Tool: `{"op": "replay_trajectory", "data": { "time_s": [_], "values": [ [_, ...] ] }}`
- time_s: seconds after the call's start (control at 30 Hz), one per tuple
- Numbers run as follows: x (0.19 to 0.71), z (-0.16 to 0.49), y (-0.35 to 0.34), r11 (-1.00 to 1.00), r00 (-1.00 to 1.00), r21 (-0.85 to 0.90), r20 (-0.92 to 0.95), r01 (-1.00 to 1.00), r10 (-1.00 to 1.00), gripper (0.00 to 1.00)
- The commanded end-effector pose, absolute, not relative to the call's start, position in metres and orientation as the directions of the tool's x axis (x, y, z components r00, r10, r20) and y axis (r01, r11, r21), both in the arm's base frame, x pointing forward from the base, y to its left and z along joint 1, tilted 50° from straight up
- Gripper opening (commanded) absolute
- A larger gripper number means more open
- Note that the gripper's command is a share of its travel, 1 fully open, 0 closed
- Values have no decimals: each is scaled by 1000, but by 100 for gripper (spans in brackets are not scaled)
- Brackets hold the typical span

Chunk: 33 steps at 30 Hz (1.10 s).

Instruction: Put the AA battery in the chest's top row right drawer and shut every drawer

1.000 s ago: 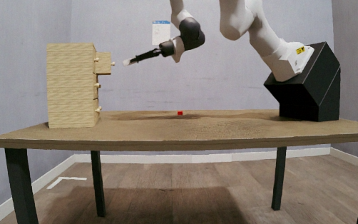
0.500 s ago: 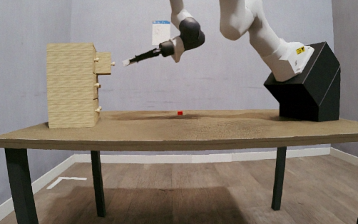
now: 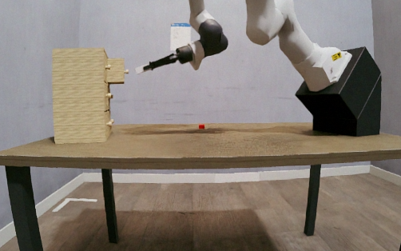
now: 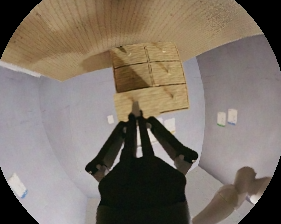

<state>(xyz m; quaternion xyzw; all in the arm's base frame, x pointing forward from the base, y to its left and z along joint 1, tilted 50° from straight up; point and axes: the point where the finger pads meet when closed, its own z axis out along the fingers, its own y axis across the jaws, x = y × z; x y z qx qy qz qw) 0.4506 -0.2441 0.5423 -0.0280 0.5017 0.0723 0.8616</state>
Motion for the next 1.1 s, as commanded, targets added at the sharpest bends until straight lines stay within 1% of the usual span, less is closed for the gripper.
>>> {"op": "replay_trajectory", "data": {
  "time_s": [0.0, 1.07],
  "values": [
    [454, 546, -245, 988, 485, 31, -869, -152, 102, 10],
    [485, 583, -241, 988, 485, 31, -869, -152, 102, 10]
  ]
}}
